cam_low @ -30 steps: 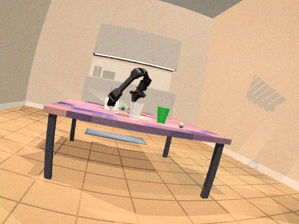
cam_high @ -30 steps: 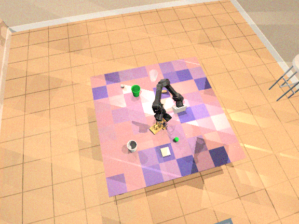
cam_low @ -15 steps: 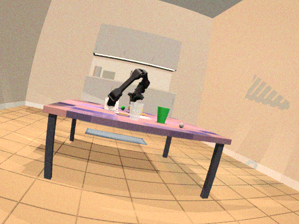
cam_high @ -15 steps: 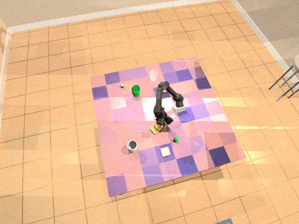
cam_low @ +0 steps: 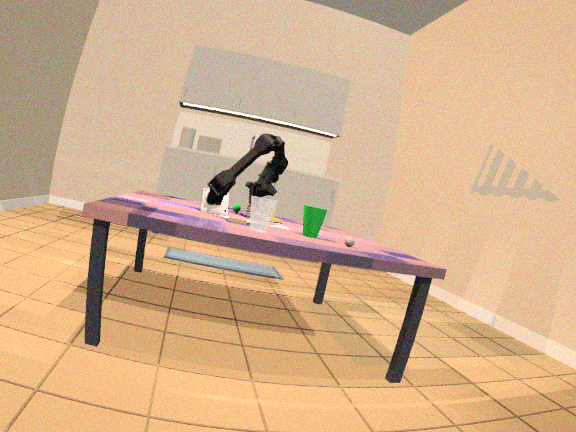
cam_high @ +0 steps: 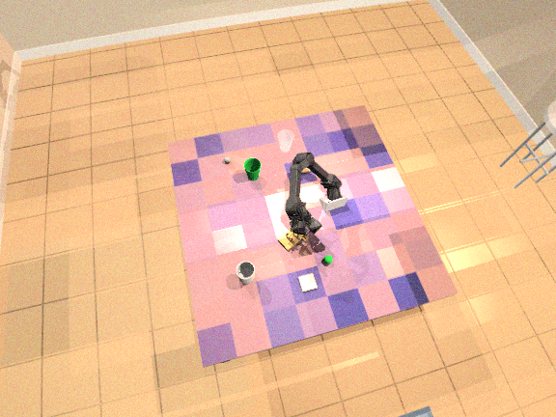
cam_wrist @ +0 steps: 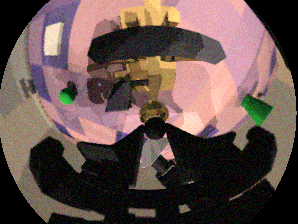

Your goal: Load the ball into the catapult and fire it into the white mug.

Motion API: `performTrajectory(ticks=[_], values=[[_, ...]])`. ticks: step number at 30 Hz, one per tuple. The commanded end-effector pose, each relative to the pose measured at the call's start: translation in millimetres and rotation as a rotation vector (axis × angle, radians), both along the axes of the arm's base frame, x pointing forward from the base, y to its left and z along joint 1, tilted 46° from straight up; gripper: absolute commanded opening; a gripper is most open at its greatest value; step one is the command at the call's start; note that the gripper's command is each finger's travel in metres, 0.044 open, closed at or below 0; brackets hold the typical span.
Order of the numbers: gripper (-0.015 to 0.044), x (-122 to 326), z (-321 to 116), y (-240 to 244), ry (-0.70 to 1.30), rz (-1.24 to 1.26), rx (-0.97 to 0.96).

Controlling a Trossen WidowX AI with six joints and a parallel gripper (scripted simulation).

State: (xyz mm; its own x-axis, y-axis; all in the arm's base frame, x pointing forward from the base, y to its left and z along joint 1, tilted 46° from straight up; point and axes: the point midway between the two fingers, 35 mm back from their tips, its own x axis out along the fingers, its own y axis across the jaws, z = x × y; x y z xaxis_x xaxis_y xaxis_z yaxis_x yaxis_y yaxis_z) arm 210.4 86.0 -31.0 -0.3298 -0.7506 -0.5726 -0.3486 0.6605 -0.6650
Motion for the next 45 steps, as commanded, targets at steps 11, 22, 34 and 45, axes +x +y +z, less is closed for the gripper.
performTrajectory(ticks=[11, 22, 34, 45], values=[[0.021, 0.2, 0.5, 0.8, -0.001, 0.001, 0.001], [0.044, -5.0, 80.6, 76.6, -0.101, 0.127, 0.188], [0.044, 81.8, 42.1, 114.7, -0.23, 0.304, 0.315], [0.044, 194.8, 44.5, 173.4, -0.465, 0.57, 0.408]])
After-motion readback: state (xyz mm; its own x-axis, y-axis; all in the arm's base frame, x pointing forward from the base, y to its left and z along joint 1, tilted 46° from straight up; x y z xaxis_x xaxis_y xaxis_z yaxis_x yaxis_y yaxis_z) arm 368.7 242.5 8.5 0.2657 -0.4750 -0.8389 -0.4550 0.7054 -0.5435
